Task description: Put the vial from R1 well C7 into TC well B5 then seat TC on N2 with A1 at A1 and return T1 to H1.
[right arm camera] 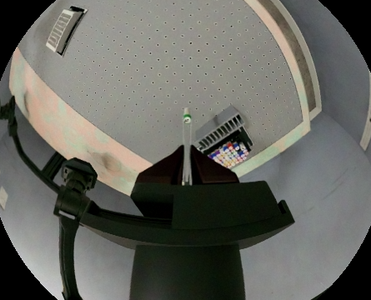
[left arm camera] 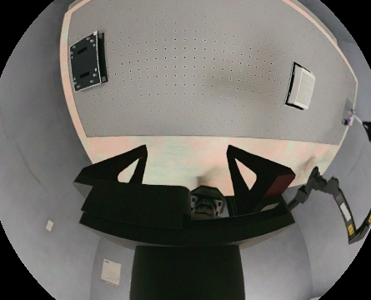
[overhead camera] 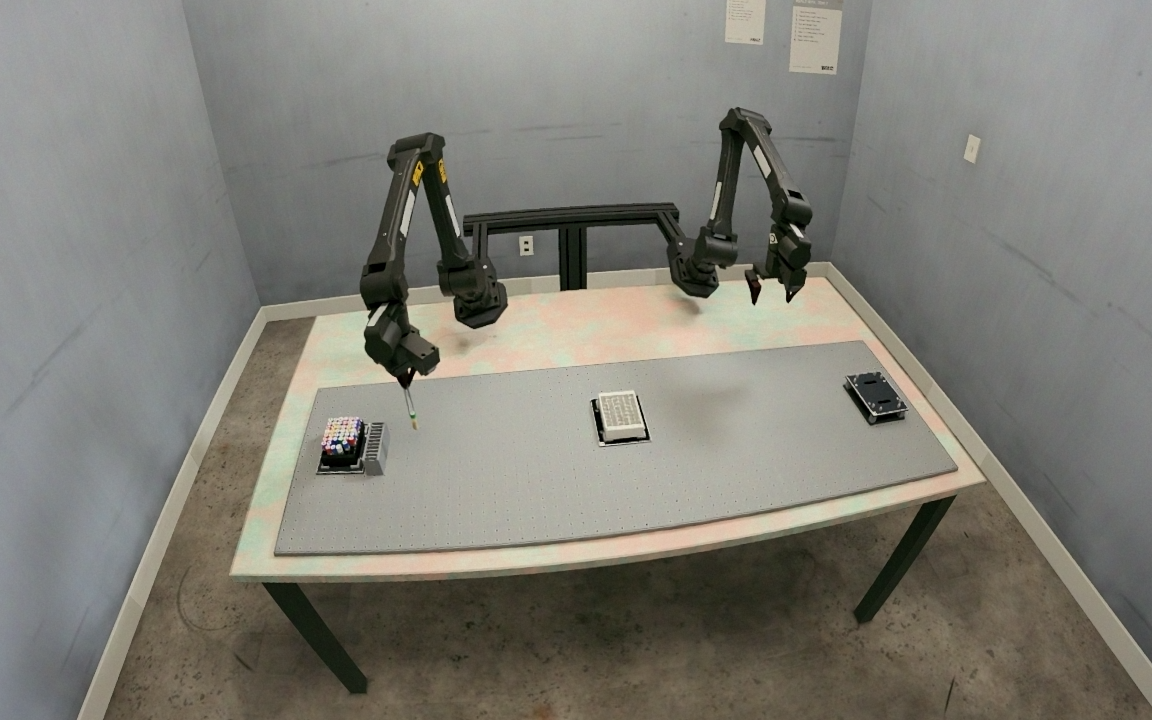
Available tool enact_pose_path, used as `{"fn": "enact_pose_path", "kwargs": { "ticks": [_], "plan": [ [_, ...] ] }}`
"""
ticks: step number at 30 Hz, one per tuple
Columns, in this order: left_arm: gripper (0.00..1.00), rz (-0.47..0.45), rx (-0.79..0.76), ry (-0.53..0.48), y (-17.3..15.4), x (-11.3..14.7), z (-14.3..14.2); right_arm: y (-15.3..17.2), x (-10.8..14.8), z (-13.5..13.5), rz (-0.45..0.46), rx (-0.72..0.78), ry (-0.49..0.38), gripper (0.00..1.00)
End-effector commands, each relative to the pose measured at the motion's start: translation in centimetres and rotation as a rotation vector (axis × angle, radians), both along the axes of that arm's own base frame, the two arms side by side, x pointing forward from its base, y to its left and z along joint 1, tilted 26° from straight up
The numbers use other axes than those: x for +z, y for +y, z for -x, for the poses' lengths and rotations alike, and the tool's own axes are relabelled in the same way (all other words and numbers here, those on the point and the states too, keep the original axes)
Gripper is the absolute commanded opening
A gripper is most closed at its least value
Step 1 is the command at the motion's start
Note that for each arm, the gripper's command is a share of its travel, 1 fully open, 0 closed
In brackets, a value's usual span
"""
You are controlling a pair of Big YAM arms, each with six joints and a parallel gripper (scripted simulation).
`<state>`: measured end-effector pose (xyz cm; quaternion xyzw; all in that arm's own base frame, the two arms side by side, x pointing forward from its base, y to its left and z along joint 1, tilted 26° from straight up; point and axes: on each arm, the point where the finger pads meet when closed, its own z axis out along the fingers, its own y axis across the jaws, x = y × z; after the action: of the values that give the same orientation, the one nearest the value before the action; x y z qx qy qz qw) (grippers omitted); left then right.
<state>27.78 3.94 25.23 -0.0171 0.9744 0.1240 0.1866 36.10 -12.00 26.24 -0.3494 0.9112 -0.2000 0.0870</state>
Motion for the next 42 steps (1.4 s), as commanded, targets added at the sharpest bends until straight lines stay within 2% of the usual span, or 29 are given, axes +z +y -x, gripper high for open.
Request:
{"fn": "enact_pose_path", "kwargs": {
  "ticks": [1, 4, 6, 11, 14, 17, 19, 22, 27, 29, 32, 35, 38, 42],
  "plan": [
    [1.0, -0.002, -0.014, -0.036, 0.0, 1.6, -0.4, 0.9, 2.0, -0.1, 0.005, -0.009, -0.052, 0.09],
    [1.0, -0.002, -0.014, -0.036, 0.0, 1.6, -0.4, 1.5, 0.9, 0.3, 0.001, -0.009, -0.034, 0.09],
    [1.0, -0.002, -0.014, -0.036, 0.0, 1.6, -0.4, 1.7, 1.8, -0.1, 0.004, -0.009, -0.053, 0.09],
    [1.0, -0.002, -0.014, -0.036, 0.0, 1.6, -0.4, 2.3, 0.6, 0.4, 0.0, -0.009, -0.03, 0.09],
    [1.0, -0.002, -0.014, -0.036, 0.0, 1.6, -0.4, 2.7, 1.3, 0.0, 0.002, -0.009, -0.047, 0.09],
    [1.0, -0.002, -0.014, -0.036, 0.0, 1.6, -0.4, 3.2, 0.3, 0.4, -0.001, -0.009, -0.029, 0.09],
    [1.0, -0.002, -0.014, -0.036, 0.0, 1.6, -0.4, 3.5, 1.2, -0.1, 0.001, -0.009, -0.05, 0.09],
    [1.0, -0.002, -0.014, -0.036, 0.0, 1.6, -0.4, 4.0, 0.1, 0.3, -0.002, -0.009, -0.029, 0.09],
    [1.0, -0.002, -0.014, -0.036, 0.0, 1.6, -0.4, 4.4, 0.9, -0.2, 0.0, -0.009, -0.052, 0.09],
    [1.0, -0.002, -0.014, -0.036, 0.0, 1.6, -0.4, 4.8, 0.0, 0.2, -0.002, -0.009, -0.034, 0.09],
    [1.0, -0.002, -0.014, -0.036, 0.0, 1.6, -0.4, 5.2, 0.3, 0.0, -0.002, -0.009, -0.041, 0.09],
    [1.0, -0.002, -0.014, -0.036, 0.0, 1.6, -0.4, 5.7, -0.5, 0.4, -0.004, -0.009, -0.025, 0.09],
    [1.0, -0.002, -0.014, -0.036, 0.0, 1.6, -0.4, 6.2, 0.0, -0.2, -0.004, -0.009, -0.041, 0.09],
    [1.0, -0.002, -0.014, -0.036, 0.0, 1.6, -0.4, 6.6, -1.3, 0.2, -0.004, -0.009, -0.012, 0.09]
  ]
}}
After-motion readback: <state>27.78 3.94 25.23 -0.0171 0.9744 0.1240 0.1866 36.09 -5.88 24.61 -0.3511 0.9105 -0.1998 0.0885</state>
